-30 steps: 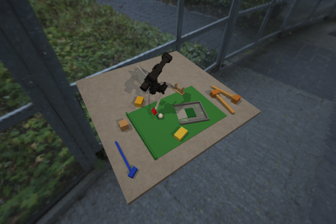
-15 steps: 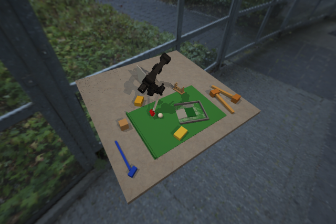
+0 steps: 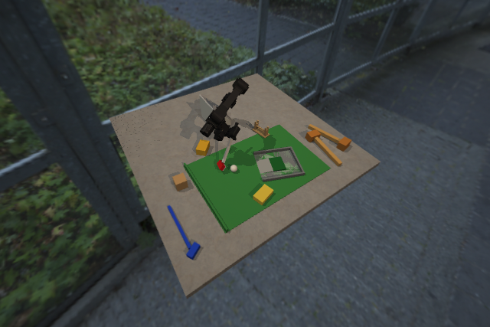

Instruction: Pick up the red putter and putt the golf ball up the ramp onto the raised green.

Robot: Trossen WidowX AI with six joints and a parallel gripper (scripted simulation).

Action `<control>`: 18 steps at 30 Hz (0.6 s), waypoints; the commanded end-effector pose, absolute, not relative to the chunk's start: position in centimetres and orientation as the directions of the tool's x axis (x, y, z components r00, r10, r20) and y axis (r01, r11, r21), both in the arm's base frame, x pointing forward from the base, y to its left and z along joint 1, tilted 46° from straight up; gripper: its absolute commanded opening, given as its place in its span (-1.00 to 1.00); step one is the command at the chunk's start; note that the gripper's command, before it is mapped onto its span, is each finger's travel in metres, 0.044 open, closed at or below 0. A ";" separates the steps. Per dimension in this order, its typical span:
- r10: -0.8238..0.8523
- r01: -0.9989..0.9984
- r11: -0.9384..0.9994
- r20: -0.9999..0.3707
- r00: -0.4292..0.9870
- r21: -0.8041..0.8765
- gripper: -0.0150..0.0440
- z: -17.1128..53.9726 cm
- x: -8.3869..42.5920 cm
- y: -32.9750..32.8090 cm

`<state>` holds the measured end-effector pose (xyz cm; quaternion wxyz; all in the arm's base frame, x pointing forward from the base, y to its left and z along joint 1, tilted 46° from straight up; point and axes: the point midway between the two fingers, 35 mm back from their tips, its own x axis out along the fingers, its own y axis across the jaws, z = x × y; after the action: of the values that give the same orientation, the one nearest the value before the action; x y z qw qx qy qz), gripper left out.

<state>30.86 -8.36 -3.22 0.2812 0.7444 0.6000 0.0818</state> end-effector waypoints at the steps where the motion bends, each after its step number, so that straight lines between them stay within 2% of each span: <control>1: 0.939 0.847 -0.121 -0.216 0.266 0.518 -0.49 -3.5 30.7 -8.7; 9: 0.939 0.844 -0.116 -0.220 0.265 0.524 -0.49 -6.0 29.6 -11.0; 18: 0.937 0.852 -0.125 -0.222 0.270 0.508 -0.49 -5.6 29.9 -10.4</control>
<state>29.56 -10.76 -5.93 0.2795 0.7450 0.6004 0.0795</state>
